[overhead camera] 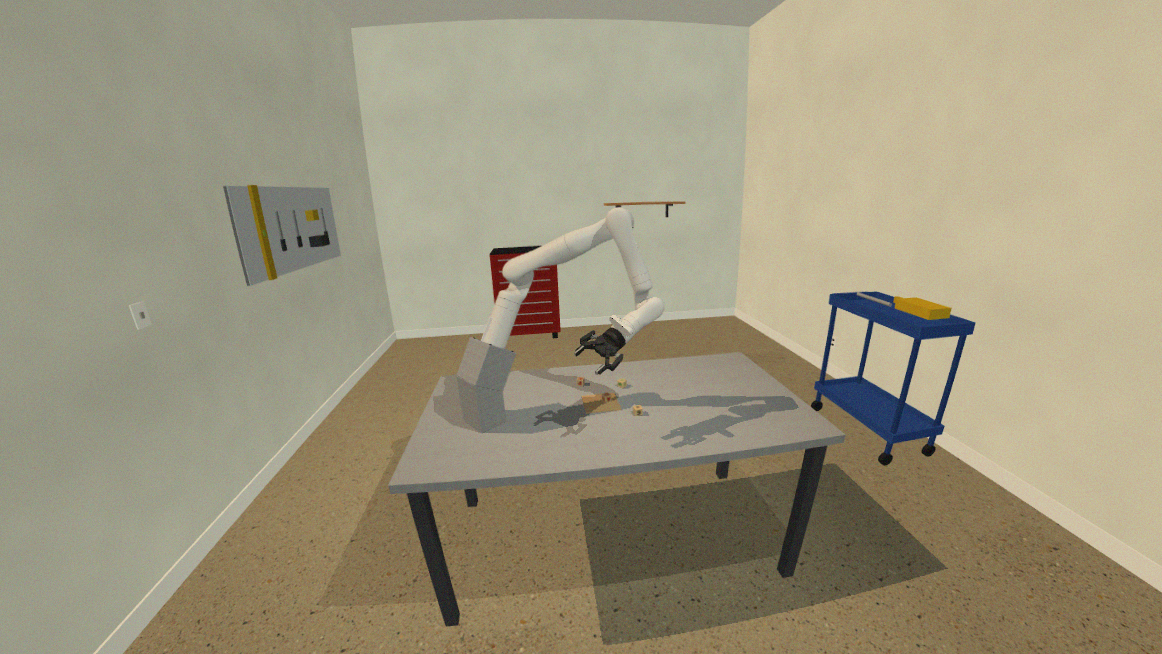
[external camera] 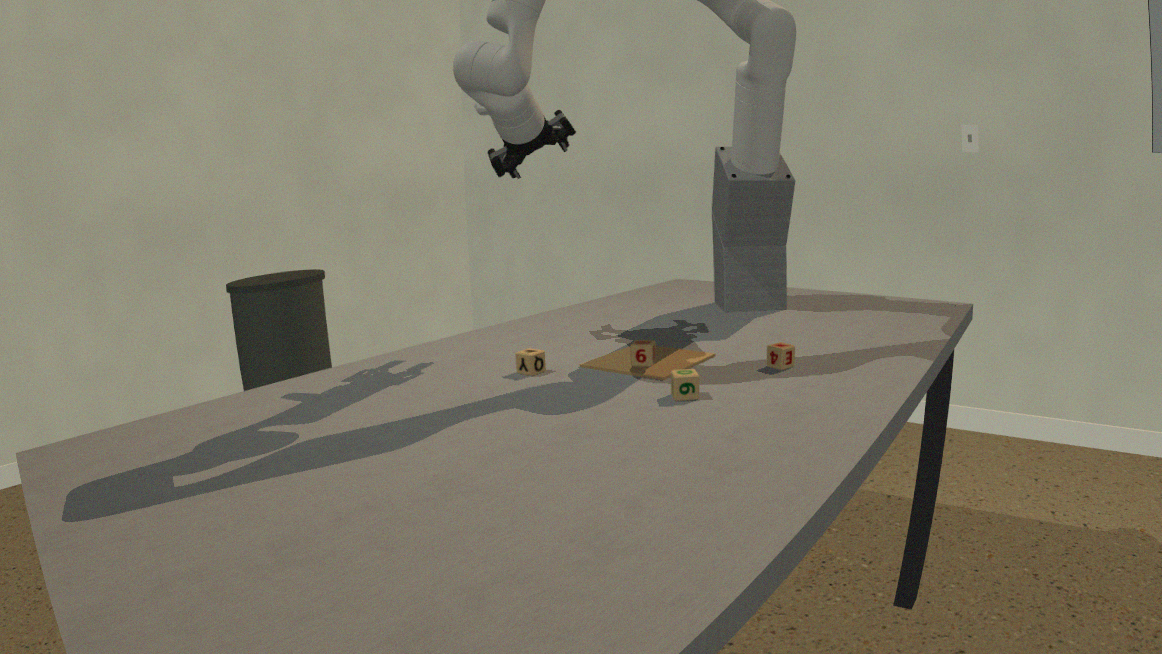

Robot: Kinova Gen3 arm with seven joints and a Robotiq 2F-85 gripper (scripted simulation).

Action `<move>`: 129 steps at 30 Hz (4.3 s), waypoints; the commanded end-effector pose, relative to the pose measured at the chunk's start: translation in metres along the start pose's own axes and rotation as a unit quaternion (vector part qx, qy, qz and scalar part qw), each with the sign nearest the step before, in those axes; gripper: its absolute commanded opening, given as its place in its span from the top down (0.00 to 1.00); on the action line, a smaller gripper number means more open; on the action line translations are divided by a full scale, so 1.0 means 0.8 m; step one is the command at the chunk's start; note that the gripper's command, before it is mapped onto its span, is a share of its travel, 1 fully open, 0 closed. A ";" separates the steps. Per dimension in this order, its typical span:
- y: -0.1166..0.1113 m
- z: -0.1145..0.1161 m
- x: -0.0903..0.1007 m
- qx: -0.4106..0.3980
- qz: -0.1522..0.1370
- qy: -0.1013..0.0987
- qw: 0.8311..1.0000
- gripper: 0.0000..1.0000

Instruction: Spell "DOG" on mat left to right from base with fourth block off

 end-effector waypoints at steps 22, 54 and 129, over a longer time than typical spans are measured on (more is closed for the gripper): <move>0.019 -0.003 0.029 -0.056 -0.014 -0.023 0.998 0.00; 0.041 -0.002 0.065 -0.126 -0.035 -0.047 0.990 0.00; 0.102 0.006 0.154 -0.288 -0.107 -0.096 0.947 0.00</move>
Point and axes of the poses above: the point where the finger pads meet when closed, its own x axis back along the fingers, its own z axis across the jaws, y = z × x, the point moved 7 cm from there along x, back along the fingers, and after that the axes turned 15 degrees about x, right-handed, at the moved point
